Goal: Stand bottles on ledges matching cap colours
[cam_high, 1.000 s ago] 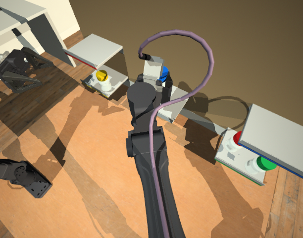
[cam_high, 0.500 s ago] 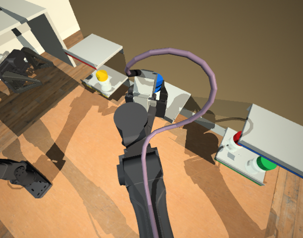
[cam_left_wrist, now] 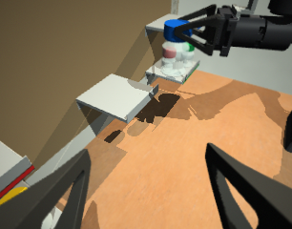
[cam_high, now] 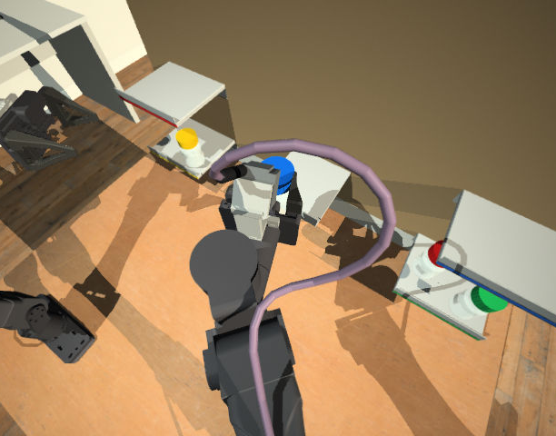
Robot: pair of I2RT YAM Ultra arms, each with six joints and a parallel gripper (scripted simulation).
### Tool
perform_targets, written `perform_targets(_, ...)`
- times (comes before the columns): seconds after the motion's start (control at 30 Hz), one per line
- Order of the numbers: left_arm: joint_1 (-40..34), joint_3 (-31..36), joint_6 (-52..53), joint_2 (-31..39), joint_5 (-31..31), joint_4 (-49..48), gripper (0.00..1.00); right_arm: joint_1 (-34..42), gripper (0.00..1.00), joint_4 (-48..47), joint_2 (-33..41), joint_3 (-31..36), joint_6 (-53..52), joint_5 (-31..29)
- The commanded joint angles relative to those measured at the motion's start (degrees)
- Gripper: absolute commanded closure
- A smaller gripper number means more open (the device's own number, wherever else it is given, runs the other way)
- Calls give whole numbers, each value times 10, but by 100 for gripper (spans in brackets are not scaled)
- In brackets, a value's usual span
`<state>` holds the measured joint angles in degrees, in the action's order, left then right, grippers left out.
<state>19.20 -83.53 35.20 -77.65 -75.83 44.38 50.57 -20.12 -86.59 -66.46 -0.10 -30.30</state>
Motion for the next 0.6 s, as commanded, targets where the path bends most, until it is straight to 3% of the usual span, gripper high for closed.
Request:
perform_targets(0.0,3,-13,6,0,-14,13,13,8,51,-10,31,10,0,-21)
perform_targets(0.57,3,-13,6,0,-14,13,13,1,51,1,35,22,1,-35)
